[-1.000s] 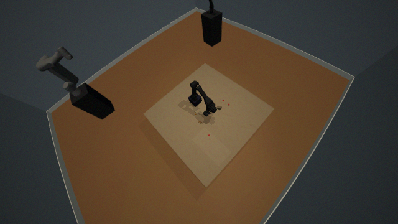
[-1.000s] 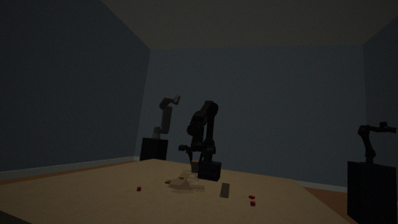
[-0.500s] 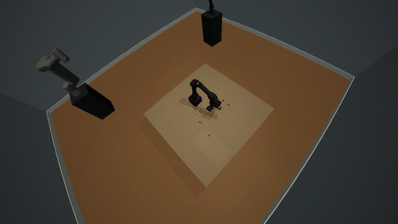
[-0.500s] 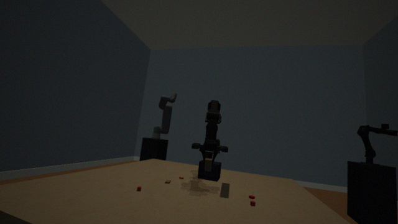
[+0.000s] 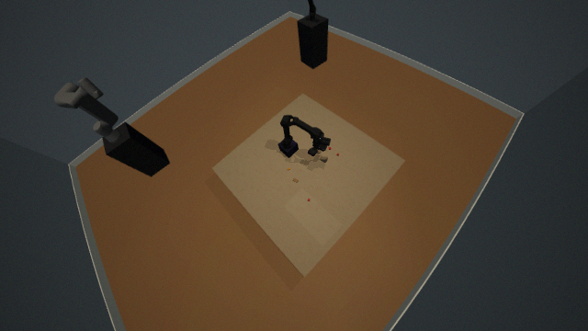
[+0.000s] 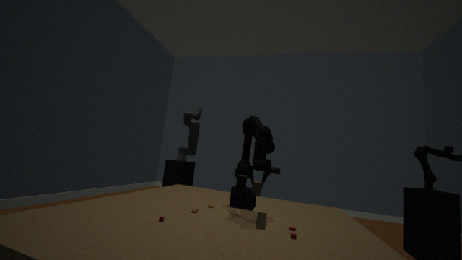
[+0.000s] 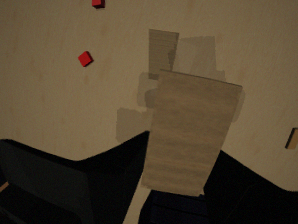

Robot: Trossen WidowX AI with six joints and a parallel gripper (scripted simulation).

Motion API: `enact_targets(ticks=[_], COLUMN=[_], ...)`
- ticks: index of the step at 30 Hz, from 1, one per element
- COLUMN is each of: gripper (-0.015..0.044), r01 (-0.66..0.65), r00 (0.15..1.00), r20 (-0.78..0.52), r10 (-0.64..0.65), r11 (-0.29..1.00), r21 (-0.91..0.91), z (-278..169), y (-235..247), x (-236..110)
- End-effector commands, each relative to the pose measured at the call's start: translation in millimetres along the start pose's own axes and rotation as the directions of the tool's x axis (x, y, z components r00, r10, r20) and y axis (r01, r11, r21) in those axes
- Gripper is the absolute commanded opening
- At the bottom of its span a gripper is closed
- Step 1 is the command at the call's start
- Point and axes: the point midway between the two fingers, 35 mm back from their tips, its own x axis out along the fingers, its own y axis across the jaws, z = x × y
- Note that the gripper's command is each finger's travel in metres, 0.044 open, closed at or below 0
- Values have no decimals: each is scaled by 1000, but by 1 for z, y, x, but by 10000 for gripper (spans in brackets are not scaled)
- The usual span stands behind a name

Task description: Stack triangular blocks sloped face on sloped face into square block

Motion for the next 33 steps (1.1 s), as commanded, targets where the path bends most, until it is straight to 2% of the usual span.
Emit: enact_targets(ticks=[1, 10, 26, 33], gripper=[0, 0, 0, 0], r01=[0, 0, 0, 0], r00=[1000, 1000, 1000, 1000], r20=[10, 9, 10, 10], r10=[0, 0, 0, 0], r11=[1000, 1000, 1000, 1000], r21=[5, 5, 5, 5], z=[-5, -8, 21, 25], y=[14, 27, 27, 26], x=[-7, -9, 56, 67])
